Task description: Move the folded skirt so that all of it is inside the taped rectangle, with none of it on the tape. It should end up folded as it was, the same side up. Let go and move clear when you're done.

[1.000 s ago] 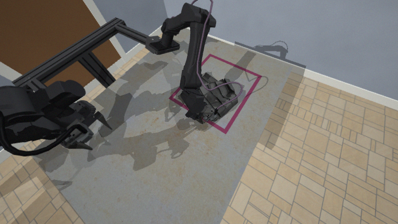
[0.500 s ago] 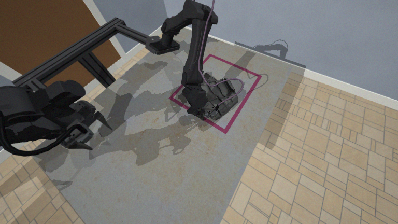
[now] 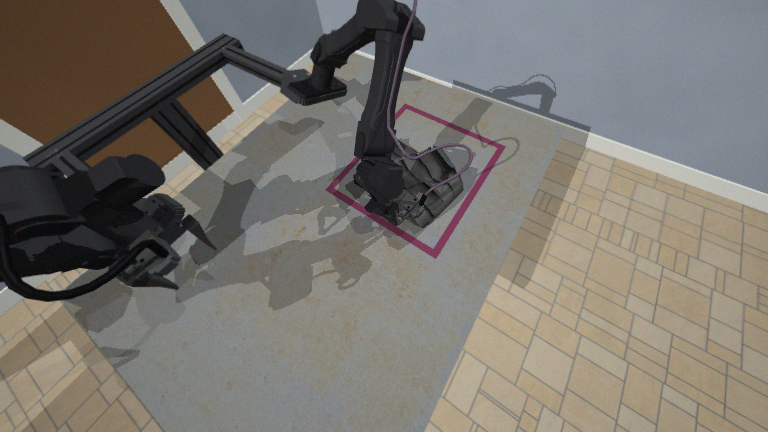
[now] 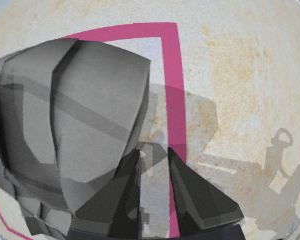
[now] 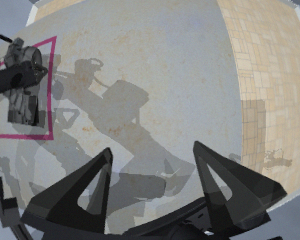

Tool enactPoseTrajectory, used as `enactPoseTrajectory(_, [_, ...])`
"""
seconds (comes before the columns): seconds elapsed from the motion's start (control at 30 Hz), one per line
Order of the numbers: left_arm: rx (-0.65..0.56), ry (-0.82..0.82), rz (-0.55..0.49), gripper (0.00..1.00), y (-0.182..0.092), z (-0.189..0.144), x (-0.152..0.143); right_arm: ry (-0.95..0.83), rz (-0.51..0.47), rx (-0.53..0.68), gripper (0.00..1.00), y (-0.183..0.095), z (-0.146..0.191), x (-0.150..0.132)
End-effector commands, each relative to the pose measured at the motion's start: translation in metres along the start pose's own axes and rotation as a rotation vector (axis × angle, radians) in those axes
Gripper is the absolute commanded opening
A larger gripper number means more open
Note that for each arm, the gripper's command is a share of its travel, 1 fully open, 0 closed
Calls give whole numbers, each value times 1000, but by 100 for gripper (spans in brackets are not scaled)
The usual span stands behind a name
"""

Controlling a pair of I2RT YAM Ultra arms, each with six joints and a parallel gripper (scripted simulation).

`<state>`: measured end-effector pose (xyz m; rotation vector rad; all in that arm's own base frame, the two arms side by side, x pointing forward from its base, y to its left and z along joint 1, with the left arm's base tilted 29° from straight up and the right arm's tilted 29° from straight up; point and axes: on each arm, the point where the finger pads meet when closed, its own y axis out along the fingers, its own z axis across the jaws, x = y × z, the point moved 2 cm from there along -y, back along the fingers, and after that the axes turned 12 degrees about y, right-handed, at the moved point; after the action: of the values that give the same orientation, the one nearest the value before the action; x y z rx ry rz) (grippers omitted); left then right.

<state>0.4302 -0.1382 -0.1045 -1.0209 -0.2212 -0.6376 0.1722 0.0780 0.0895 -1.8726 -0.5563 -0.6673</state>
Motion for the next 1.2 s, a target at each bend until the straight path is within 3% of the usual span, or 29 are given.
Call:
enactPoseTrajectory(0.0, [8,-2,-17,30,-6,11,3,7,-18,6,90,0,-1,3])
enactPoseTrajectory(0.67, [10,-1,-16,30,-9,38,-7,7,-18,6,90,0,-1,3])
enactPoseTrajectory(0.97, [2,5,-14,30,-8,31,-6,7,-18,6,90,0,-1,3])
enactPoseTrajectory(1.17, [3,-13,-41,30,-61,28,30,7,-18,6,90,0,-1,3])
